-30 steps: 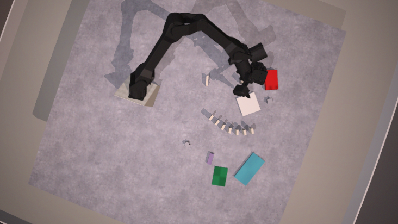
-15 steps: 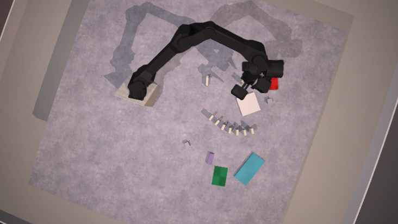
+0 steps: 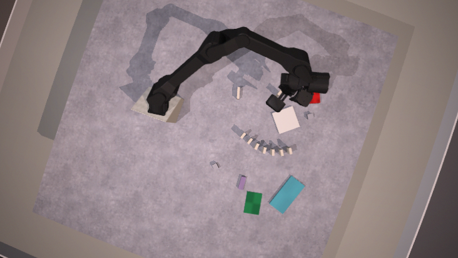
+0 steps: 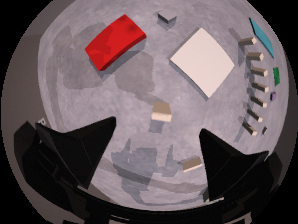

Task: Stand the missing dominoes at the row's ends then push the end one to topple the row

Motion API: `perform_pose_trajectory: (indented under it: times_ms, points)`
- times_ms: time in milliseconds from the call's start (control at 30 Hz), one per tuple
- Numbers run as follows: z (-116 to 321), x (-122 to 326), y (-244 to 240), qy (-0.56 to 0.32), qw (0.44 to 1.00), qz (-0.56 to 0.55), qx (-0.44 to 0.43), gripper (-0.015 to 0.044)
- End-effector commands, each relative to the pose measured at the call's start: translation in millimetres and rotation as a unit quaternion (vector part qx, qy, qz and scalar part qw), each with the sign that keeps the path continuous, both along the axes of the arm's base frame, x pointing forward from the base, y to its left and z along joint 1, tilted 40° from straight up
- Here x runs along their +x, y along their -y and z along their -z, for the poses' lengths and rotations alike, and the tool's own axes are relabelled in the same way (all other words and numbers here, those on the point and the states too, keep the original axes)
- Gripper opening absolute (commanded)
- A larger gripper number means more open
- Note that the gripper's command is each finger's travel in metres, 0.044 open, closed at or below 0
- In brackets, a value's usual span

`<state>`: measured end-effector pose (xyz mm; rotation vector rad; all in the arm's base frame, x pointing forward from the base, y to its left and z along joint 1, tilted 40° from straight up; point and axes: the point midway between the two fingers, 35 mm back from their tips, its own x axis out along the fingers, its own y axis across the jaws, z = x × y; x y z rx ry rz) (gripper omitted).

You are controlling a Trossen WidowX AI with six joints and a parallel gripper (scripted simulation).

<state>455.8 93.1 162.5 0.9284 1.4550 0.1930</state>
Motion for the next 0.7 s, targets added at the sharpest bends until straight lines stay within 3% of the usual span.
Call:
perform_pose_trajectory:
  times_ms: [0,533,667]
  points:
    - [25.3,-0.3,-21.4,-0.01,1.0,-0.004,0.003,0.044]
    - [44.7,3.5,-39.2,-0.01,1.0,-0.004,0.004,0.044]
    - [44.7,3.5,-39.2,-0.01,1.0,-0.004,0.004,0.0335]
